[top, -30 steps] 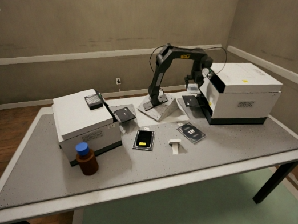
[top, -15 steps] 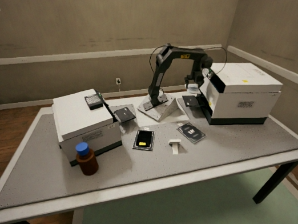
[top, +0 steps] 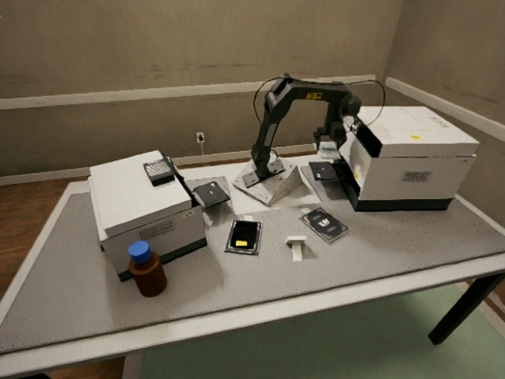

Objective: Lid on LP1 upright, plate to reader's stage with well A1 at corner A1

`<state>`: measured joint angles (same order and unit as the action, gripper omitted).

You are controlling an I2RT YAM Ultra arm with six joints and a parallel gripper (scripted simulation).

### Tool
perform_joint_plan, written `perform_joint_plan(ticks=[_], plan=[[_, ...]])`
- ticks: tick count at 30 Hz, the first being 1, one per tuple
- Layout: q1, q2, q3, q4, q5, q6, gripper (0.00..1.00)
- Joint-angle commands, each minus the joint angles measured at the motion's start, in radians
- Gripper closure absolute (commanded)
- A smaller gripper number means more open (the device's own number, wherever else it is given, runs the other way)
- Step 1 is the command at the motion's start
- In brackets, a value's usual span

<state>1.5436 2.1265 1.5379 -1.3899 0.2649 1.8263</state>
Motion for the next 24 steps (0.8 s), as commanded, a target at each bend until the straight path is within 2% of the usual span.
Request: perform_joint_plan(ticks=[1,24], plan=[[0.000,-0.016,-0.030,0.022,0.013,-0.014,0.14],[-0.025,-0.028,-0.136,0.128,0.022,-0.038,0.14]])
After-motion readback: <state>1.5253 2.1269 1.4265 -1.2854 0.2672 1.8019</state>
